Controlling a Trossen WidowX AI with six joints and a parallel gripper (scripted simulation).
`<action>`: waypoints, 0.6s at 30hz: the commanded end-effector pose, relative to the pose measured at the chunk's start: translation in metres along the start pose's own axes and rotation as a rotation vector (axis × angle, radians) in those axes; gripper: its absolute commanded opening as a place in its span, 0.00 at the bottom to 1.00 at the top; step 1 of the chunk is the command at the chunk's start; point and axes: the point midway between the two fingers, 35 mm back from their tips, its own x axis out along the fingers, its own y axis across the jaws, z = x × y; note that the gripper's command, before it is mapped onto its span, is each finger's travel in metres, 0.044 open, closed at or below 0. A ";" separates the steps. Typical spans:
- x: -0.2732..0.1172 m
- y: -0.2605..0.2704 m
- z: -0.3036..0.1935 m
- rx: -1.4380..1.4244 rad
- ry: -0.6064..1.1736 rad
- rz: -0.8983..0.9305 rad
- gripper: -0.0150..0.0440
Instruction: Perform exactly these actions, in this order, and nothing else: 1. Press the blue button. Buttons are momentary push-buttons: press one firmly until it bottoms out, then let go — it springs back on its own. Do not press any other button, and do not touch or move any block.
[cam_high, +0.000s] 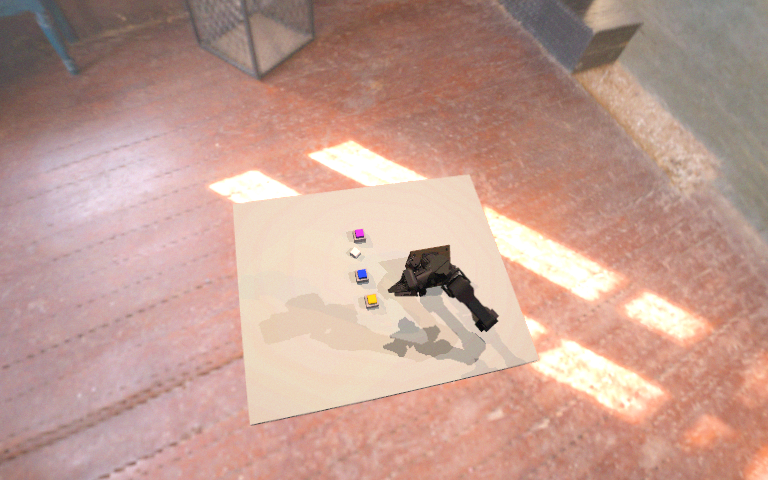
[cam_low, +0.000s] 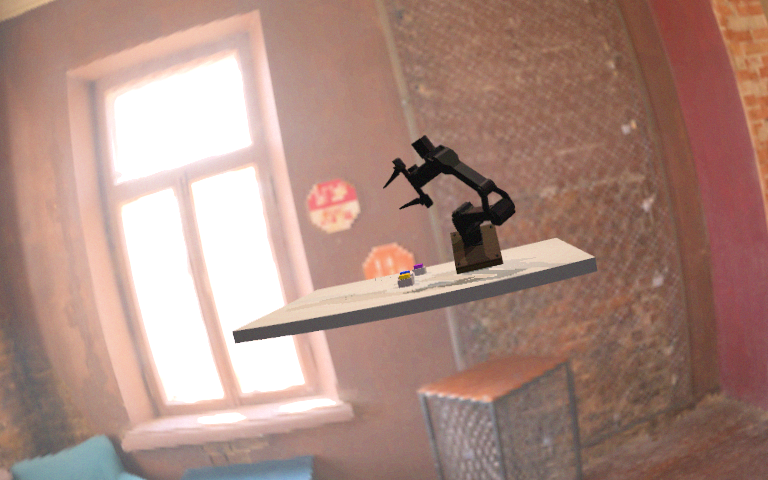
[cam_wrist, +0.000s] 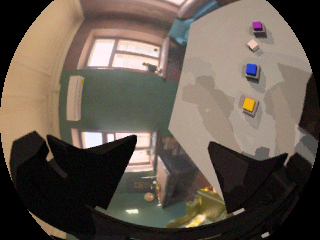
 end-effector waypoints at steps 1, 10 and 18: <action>0.000 0.000 0.001 -0.002 -0.002 -0.002 0.93; 0.018 0.005 0.033 -0.174 -0.049 -0.146 0.93; 0.051 -0.008 0.085 -0.521 0.024 -0.417 0.93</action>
